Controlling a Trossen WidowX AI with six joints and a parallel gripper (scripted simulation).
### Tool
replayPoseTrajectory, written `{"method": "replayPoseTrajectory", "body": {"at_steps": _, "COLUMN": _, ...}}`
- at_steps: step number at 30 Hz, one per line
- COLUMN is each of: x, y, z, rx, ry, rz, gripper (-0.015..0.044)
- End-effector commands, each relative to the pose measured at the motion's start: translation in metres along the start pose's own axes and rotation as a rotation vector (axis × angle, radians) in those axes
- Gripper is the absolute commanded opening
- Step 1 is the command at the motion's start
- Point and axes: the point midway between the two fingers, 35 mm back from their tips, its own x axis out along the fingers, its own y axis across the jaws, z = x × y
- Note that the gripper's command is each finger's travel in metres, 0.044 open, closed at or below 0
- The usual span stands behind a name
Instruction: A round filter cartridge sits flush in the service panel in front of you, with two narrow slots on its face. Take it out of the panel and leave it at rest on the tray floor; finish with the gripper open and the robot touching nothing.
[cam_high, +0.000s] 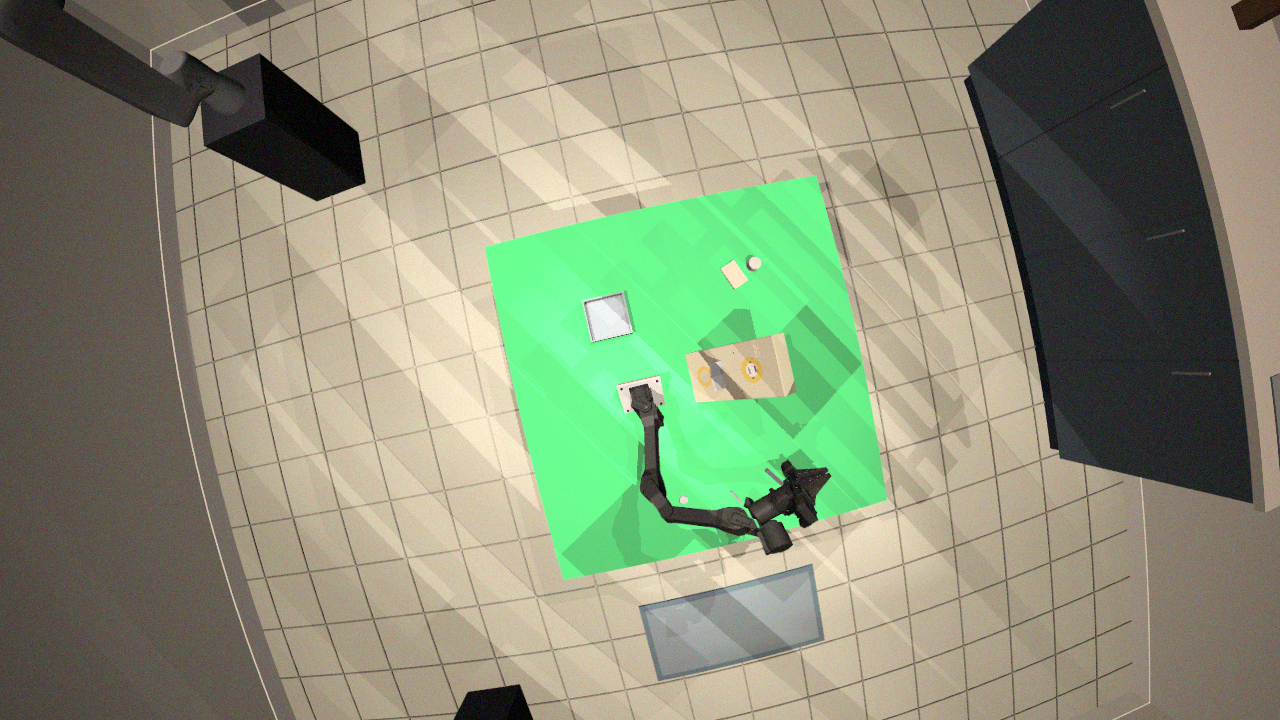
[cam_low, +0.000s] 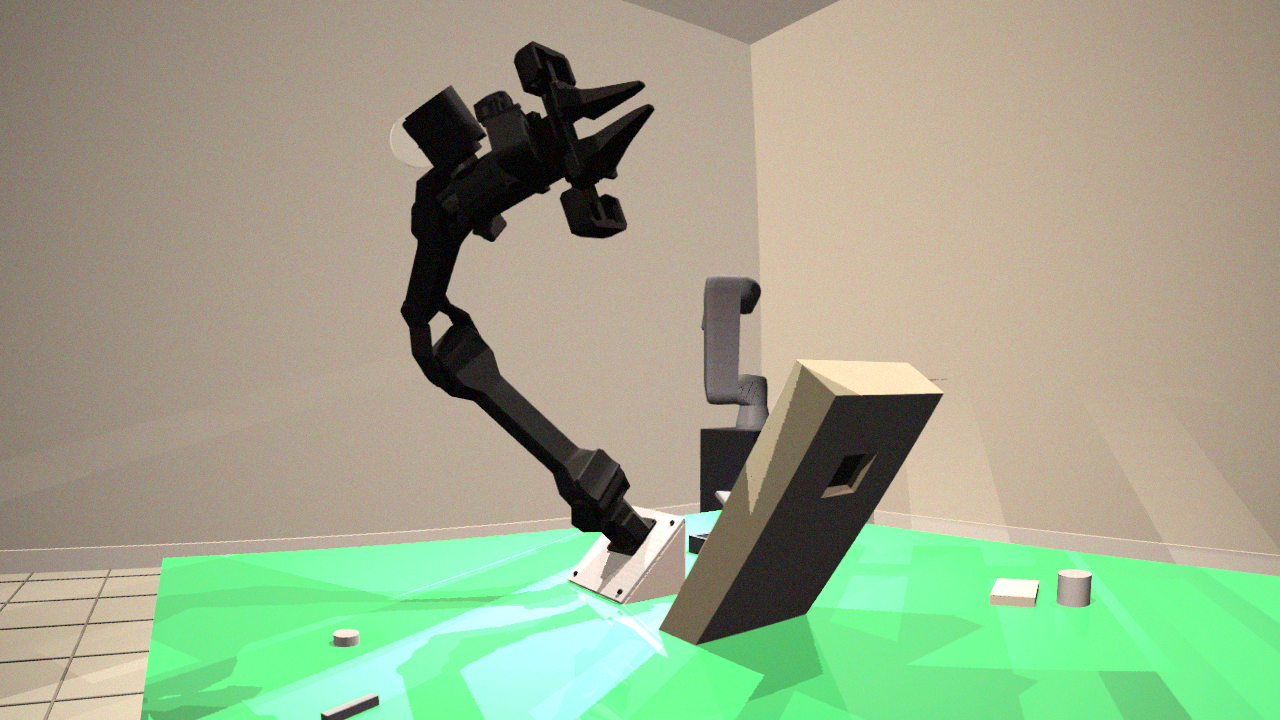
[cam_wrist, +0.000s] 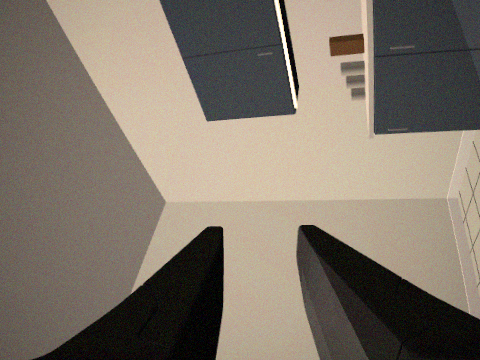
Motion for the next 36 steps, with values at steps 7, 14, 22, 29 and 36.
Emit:
{"method": "replayPoseTrajectory", "body": {"at_steps": 7, "x": 0.042, "y": -0.103, "z": -0.083, "rx": -0.674, "ry": 0.144, "rz": -0.368, "gripper": 0.0091}}
{"method": "replayPoseTrajectory", "body": {"at_steps": 14, "x": 0.042, "y": -0.156, "z": -0.135, "rx": -1.145, "ry": 0.337, "rz": -0.537, "gripper": 0.0091}}
{"method": "replayPoseTrajectory", "body": {"at_steps": 22, "x": 0.021, "y": -0.21, "z": -0.187, "rx": -1.746, "ry": 0.647, "rz": -0.671, "gripper": 0.0091}}
{"method": "replayPoseTrajectory", "body": {"at_steps": 29, "x": -0.011, "y": -0.247, "z": -0.222, "rx": -2.323, "ry": 0.998, "rz": -0.726, "gripper": 0.0091}}
{"method": "replayPoseTrajectory", "body": {"at_steps": 36, "x": -0.045, "y": -0.27, "z": -0.243, "rx": -2.871, "ry": 1.39, "rz": -0.73, "gripper": 0.0091}}
